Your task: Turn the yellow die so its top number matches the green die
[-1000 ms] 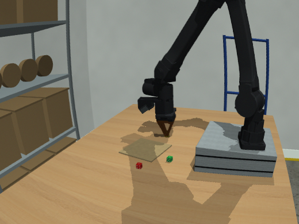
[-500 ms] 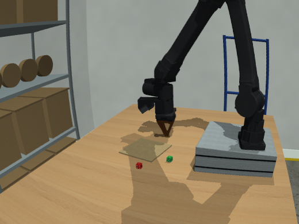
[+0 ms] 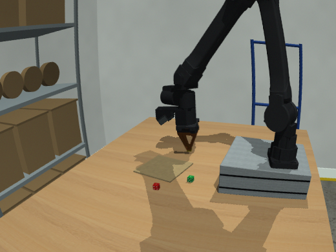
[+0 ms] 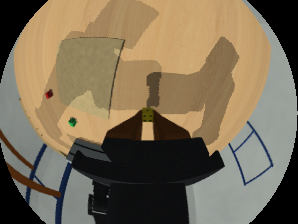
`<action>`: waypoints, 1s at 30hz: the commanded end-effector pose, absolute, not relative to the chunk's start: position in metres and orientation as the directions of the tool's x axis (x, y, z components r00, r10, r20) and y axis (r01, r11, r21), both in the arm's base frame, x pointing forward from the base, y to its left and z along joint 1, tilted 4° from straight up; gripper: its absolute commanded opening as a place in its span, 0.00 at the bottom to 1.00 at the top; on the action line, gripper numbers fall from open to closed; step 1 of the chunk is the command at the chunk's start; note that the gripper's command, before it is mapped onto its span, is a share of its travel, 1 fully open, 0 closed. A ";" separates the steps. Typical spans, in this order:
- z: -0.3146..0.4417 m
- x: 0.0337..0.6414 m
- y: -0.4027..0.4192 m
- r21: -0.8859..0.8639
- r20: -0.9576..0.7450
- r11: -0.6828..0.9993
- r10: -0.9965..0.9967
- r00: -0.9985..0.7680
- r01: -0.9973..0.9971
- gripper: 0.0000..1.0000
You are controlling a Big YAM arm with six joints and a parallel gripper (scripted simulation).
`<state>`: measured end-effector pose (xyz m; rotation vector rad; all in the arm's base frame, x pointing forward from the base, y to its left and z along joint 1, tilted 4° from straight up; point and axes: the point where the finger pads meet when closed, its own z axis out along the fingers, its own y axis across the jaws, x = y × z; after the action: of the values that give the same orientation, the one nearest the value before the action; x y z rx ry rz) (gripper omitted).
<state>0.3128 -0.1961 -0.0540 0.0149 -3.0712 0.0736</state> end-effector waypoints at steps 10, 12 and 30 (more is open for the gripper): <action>0.052 0.347 -0.206 -0.095 -0.014 0.995 -0.003 -1.000 -0.001 0.10; 0.058 0.347 -0.206 -0.095 -0.015 0.995 -0.001 -1.000 0.000 0.10; 0.040 0.386 -0.139 -0.076 0.003 0.983 -0.170 -0.985 -0.170 0.10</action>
<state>0.3399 -0.1626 0.0289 0.1568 -3.0859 0.0847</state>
